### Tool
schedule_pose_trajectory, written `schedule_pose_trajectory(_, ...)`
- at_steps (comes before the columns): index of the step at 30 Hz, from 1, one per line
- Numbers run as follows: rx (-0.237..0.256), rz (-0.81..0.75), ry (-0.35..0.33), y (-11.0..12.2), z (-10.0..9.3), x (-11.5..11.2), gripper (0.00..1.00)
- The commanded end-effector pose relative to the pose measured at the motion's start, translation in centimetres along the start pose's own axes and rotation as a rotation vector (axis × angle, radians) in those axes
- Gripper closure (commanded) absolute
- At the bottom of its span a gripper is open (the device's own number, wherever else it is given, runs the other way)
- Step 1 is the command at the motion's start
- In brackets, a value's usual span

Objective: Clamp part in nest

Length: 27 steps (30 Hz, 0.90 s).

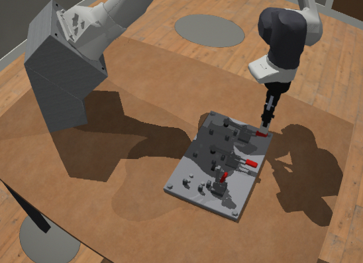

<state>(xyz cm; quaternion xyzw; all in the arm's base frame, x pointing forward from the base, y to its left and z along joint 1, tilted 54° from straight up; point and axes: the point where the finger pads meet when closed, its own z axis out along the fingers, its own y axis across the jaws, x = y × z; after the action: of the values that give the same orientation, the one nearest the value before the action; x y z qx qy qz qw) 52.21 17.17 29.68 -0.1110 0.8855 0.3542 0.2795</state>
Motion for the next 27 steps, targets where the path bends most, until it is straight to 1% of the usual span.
schedule_pose_trajectory(1, 0.000, -0.005, -0.003, 0.01, 0.05, -0.11, 1.00)
schedule_pose_trajectory(27, 0.000, -0.005, -0.003, 0.03, 0.17, -0.31, 1.00)
